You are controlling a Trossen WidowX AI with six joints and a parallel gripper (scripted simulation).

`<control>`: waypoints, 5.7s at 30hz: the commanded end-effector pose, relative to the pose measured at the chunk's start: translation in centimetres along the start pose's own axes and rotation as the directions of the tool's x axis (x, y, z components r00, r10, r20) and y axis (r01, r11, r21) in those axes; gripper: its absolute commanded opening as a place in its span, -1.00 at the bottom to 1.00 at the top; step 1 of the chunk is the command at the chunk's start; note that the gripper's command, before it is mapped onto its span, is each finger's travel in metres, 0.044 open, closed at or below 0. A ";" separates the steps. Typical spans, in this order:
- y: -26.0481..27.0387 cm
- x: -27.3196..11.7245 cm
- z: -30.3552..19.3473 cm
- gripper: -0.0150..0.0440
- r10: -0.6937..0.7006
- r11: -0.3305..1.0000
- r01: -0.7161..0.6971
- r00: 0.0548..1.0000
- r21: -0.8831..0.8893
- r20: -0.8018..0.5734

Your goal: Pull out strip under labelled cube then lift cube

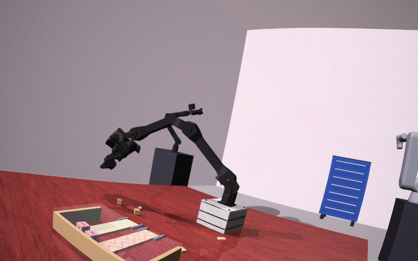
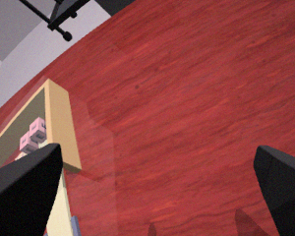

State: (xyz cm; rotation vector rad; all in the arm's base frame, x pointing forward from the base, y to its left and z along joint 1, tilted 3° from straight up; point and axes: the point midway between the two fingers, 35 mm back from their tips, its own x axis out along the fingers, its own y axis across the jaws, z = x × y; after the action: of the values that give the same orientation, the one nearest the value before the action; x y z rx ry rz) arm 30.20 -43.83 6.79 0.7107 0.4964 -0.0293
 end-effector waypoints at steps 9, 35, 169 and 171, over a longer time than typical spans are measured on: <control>10.6 5.1 -1.4 0.86 -0.098 0.985 0.079 0.988 -0.151 -0.123; 33.1 3.7 -20.5 0.86 -0.255 0.810 0.243 0.966 -0.534 0.053; 14.4 17.6 -21.3 -0.49 -0.584 0.752 0.019 0.483 -0.659 -0.652; 14.4 17.7 -21.3 -0.49 -0.584 0.752 0.019 0.483 -0.659 -0.652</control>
State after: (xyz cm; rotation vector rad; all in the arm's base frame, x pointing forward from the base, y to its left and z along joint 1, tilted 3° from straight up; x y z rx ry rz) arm 39.42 -16.93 -5.82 -0.0643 1.5316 0.1181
